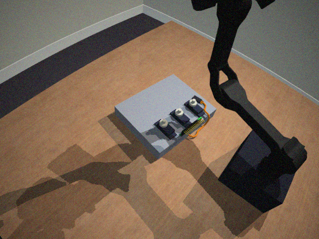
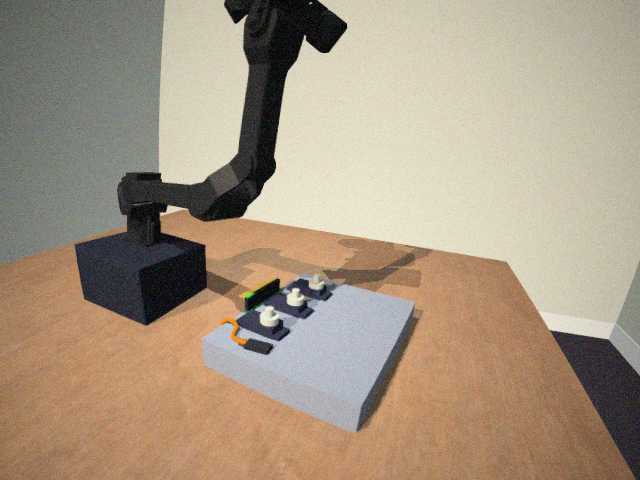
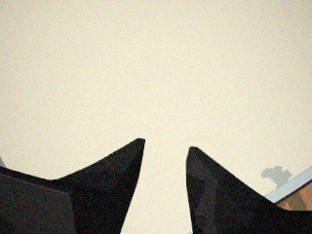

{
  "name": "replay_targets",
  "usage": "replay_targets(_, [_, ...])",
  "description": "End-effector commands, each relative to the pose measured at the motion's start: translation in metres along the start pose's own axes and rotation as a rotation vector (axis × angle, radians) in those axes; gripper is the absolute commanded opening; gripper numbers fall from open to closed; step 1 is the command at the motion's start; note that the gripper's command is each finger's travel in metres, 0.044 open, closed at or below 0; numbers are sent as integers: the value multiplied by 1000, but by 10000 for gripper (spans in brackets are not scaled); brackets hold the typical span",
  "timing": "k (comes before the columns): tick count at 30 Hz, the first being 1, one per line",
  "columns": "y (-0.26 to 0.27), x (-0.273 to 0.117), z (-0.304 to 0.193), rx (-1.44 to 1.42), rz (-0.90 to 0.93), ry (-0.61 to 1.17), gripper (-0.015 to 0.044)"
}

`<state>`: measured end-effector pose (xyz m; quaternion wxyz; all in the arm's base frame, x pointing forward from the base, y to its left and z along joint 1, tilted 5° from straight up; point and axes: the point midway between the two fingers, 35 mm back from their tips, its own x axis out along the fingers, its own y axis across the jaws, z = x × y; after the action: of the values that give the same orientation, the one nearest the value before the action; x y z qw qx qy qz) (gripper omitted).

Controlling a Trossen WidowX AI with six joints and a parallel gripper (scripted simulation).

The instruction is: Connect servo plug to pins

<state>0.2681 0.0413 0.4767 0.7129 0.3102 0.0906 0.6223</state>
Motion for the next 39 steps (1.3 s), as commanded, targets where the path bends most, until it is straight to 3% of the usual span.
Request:
replay_targets(1, [11,-3,0,-26,-6,-11,115])
replay_targets(39, [107,-37,-8,-273,-125,-168,115])
